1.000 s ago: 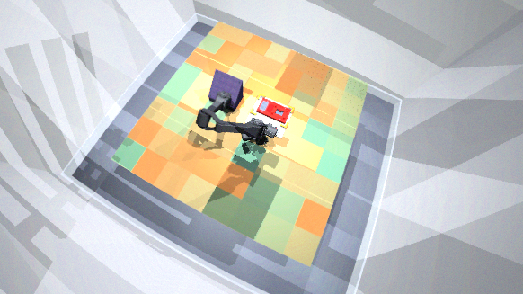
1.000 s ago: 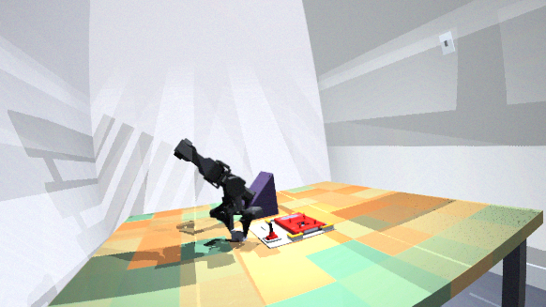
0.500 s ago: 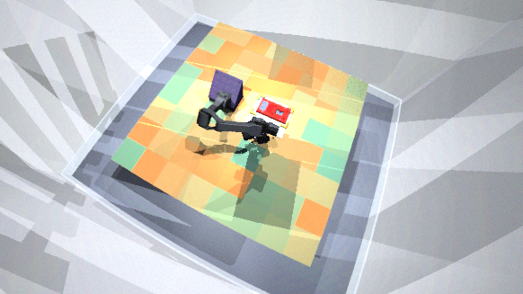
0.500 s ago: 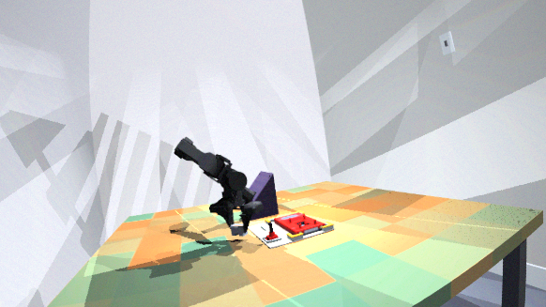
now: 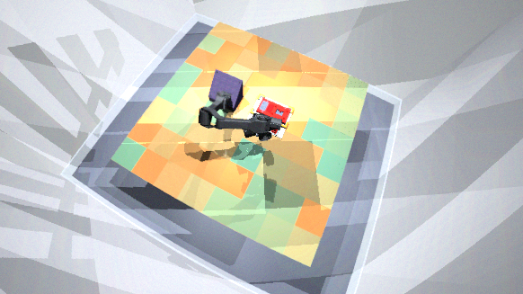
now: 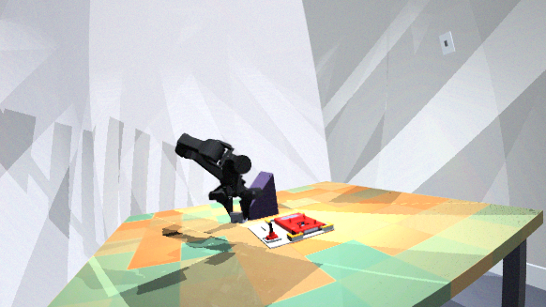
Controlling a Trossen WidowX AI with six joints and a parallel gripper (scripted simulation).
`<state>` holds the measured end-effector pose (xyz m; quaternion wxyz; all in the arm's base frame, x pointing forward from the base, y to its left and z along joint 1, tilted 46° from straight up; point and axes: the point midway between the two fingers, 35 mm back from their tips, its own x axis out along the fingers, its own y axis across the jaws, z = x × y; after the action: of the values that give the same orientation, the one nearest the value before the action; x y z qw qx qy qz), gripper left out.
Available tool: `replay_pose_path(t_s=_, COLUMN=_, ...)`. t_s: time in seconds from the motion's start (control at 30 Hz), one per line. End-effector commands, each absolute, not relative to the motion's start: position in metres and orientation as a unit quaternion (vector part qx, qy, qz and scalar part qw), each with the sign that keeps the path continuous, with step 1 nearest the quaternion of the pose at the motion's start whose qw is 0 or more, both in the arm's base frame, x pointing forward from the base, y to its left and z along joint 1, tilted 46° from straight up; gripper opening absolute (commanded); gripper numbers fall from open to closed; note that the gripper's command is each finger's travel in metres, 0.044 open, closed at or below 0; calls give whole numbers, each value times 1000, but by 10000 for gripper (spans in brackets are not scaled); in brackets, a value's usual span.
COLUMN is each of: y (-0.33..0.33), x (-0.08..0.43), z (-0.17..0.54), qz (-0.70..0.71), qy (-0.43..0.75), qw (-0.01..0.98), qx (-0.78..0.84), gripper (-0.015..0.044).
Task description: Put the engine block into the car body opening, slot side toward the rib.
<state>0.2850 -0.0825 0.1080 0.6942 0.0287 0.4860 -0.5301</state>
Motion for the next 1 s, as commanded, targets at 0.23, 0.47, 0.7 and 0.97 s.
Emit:
replay_pose_path(t_s=0.23, y=-55, x=286, z=131, qz=-531, qy=485, qw=694, qx=31, gripper=0)
replay_pose_path(t_s=0.47, y=-39, x=284, z=147, qz=-533, qy=484, qw=693, qx=29, gripper=0)
replay_pose_path(t_s=0.7, y=-39, x=283, z=148, qz=-520, qy=498, qw=694, qx=10, gripper=0)
replay_pose_path(t_s=0.97, y=-42, x=283, z=145, qz=-450, qy=562, qw=689, qx=-82, gripper=0)
